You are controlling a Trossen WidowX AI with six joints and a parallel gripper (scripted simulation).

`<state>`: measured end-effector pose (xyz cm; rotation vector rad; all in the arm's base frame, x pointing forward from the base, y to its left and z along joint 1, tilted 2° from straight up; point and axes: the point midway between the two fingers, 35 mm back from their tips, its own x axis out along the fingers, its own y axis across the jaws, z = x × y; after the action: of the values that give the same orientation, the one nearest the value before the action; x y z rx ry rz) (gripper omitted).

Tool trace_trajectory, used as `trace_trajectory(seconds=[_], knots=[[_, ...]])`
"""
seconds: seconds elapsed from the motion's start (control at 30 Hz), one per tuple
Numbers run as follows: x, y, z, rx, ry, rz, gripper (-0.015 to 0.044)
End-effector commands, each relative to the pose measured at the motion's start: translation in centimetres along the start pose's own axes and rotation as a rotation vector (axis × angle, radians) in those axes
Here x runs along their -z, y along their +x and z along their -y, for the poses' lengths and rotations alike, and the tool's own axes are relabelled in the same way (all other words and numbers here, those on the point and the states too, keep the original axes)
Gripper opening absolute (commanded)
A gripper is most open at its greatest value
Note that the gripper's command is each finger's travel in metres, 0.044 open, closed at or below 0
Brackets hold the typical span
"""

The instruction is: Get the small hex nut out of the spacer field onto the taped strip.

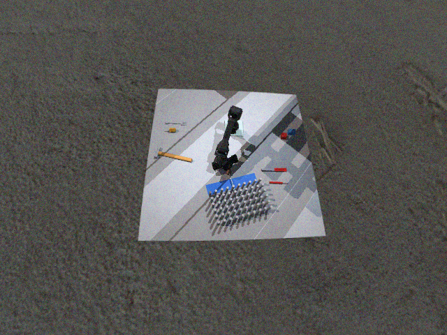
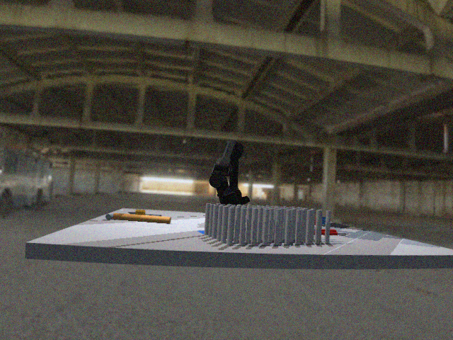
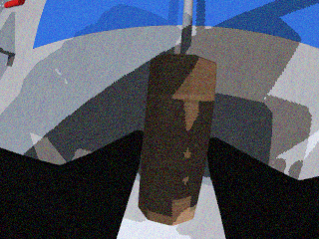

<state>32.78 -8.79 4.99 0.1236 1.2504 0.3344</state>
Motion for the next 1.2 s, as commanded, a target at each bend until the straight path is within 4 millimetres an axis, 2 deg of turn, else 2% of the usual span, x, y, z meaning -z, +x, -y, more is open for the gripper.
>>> trace_trajectory(seconds=[0.0,1.17], knots=[[0.5,-0.1,-0.1,-0.001,-0.003,0.0,0.0],[2.9,-0.8,-0.1,-0.001,-0.002,-0.003,0.0]])
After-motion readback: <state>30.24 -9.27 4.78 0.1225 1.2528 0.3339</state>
